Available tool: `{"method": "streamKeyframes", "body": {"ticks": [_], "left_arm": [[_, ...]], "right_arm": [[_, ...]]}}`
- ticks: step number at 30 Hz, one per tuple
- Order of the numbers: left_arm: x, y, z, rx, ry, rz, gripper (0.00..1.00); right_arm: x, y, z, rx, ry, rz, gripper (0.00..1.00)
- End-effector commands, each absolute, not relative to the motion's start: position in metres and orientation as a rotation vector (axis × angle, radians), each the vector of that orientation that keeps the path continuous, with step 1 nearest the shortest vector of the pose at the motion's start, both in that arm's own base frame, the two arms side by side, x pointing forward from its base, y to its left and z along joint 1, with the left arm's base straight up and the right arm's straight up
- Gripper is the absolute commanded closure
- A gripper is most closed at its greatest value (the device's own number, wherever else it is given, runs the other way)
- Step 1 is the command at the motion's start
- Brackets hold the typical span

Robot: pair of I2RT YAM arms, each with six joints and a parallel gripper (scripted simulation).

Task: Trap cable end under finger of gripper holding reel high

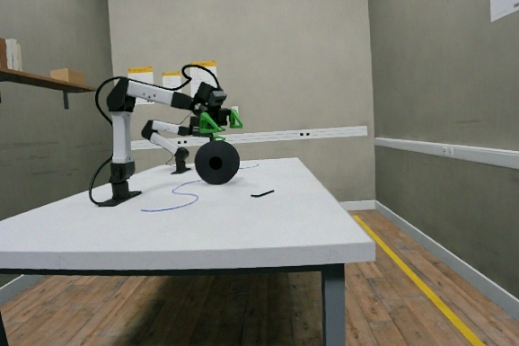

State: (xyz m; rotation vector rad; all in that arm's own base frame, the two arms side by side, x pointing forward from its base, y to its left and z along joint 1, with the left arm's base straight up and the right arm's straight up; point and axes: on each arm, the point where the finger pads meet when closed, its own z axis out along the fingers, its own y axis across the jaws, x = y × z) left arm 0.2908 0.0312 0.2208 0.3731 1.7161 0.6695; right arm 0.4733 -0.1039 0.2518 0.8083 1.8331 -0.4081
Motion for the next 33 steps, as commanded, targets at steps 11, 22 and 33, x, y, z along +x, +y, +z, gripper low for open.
{"method": "streamKeyframes", "body": {"ticks": [11,22,33], "left_arm": [[0.291,0.031,0.224,0.368,1.710,0.669,0.00],[0.294,0.023,0.229,0.374,1.711,0.617,0.00],[0.323,-0.081,0.261,0.527,1.716,0.219,0.00]], "right_arm": [[0.473,-0.104,0.261,0.809,1.811,-0.400,0.00],[0.460,-0.103,0.249,0.827,1.871,-0.386,0.00],[0.358,-0.094,0.186,0.932,2.258,-0.291,0.00]]}}
